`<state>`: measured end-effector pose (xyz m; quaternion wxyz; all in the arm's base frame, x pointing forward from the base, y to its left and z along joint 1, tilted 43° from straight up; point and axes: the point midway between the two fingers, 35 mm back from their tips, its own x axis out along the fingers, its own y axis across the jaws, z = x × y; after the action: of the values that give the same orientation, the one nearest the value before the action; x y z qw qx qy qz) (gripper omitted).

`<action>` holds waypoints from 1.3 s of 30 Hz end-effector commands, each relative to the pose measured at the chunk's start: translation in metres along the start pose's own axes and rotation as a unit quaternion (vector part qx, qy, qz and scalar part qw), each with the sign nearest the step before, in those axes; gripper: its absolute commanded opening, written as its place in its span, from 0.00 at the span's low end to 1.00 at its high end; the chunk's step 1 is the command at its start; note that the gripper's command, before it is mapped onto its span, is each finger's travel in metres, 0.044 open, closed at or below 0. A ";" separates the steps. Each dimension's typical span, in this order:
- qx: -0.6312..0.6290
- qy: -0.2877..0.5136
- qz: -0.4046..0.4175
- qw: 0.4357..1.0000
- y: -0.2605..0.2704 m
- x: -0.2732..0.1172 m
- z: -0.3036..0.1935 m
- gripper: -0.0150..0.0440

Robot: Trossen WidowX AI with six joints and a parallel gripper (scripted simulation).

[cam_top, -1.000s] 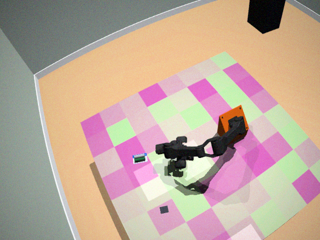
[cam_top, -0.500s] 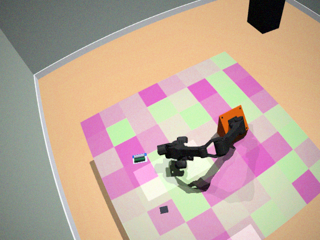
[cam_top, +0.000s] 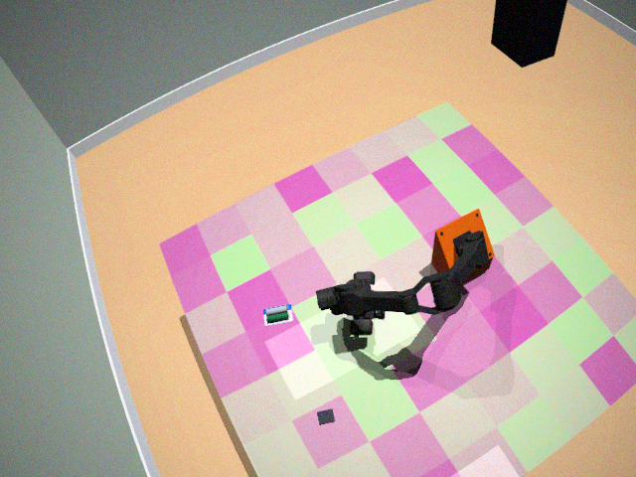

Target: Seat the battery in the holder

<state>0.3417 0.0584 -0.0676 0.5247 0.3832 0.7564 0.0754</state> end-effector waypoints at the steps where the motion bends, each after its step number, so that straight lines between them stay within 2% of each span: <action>1: 0.000 -0.011 -0.002 1.000 0.000 0.000 0.002 0.36; 39: 0.002 -0.017 0.000 1.000 0.001 0.000 -0.012 0.36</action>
<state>0.3319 0.0628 -0.0626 0.5381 0.3833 0.7474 0.0696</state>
